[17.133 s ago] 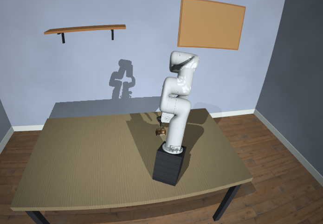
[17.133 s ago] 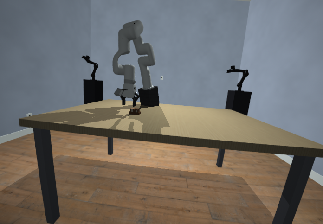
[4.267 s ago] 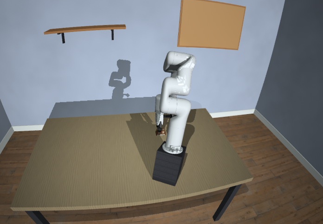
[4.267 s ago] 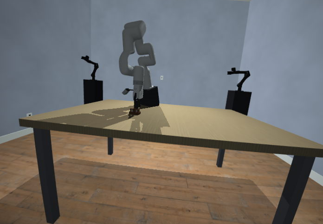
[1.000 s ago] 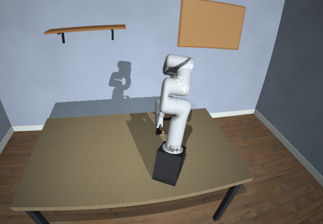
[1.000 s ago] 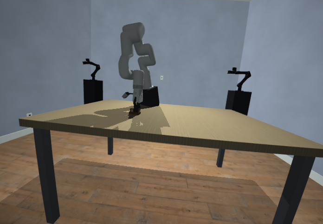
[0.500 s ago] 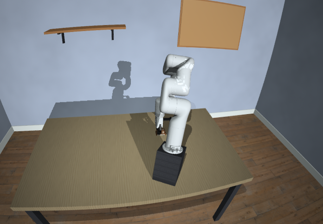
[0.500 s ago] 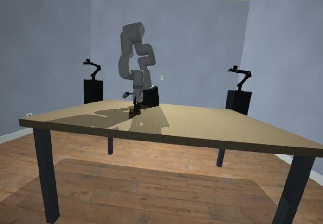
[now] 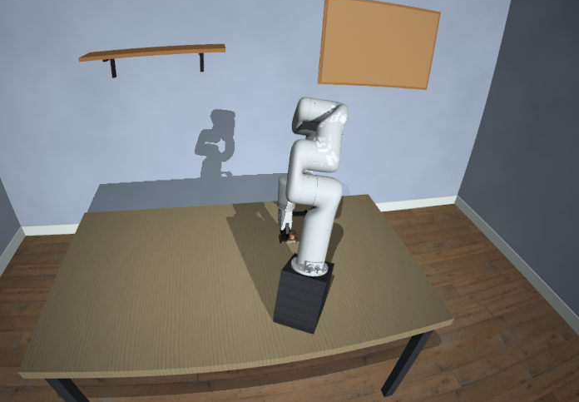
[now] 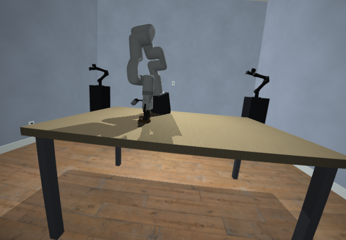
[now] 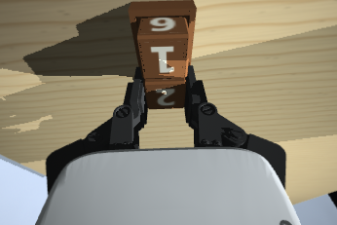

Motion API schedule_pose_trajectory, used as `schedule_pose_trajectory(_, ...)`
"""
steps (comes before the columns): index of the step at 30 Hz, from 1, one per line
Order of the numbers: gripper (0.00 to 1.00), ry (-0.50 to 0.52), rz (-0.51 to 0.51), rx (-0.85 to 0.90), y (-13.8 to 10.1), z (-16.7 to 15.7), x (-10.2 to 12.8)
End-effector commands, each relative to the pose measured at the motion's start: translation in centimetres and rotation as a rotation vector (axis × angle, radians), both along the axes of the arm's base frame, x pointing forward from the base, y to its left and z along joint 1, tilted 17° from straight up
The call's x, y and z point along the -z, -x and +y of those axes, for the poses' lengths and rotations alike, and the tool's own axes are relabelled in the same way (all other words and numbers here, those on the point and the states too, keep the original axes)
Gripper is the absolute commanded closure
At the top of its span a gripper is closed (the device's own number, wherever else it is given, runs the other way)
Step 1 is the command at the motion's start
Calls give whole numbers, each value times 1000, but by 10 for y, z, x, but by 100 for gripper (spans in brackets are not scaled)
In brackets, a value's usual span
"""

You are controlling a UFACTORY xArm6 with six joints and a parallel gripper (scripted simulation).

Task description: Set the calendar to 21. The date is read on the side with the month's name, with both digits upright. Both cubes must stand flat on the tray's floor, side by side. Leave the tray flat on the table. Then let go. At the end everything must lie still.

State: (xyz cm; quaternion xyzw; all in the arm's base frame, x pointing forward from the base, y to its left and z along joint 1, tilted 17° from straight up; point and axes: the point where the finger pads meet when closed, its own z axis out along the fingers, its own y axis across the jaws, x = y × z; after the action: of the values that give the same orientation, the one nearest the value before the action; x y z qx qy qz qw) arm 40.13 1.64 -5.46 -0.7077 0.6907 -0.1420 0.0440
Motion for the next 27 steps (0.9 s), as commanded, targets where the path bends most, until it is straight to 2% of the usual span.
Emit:
schedule_pose_trajectory(1, 71, 0, -2, 0, -1, 0, -1)
schedule_pose_trajectory(27, 71, 0, -2, 0, 0, 1, -4)
